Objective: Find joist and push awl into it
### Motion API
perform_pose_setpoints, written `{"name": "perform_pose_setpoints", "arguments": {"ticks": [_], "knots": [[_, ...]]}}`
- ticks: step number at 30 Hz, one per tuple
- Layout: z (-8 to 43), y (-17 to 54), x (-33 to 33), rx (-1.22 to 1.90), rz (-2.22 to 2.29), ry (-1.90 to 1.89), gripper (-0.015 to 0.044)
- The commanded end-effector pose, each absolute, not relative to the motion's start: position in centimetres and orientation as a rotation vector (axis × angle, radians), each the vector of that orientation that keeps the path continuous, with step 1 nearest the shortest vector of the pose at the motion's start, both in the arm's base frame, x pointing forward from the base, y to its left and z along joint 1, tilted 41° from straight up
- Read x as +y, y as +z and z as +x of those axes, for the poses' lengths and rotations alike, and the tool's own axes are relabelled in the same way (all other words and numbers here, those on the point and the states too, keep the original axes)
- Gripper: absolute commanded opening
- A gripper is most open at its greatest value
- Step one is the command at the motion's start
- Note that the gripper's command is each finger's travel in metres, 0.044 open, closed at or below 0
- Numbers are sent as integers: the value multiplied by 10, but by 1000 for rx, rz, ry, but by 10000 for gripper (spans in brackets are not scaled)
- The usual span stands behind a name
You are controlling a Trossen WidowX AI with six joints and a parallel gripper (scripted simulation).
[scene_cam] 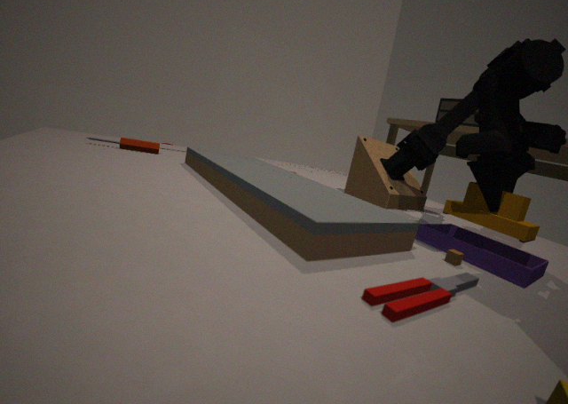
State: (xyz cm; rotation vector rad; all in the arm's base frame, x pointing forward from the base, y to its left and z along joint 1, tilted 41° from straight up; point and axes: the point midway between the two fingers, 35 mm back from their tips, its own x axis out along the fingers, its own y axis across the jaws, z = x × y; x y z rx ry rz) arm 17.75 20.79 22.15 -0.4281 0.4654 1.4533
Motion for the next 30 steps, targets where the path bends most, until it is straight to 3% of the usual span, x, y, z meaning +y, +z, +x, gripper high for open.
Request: {"name": "perform_pose_setpoints", "arguments": {"ticks": [1,30], "knots": [[178,217,212,466,-425,1450,0],[176,188,239,459,-414,1450,0]]}}
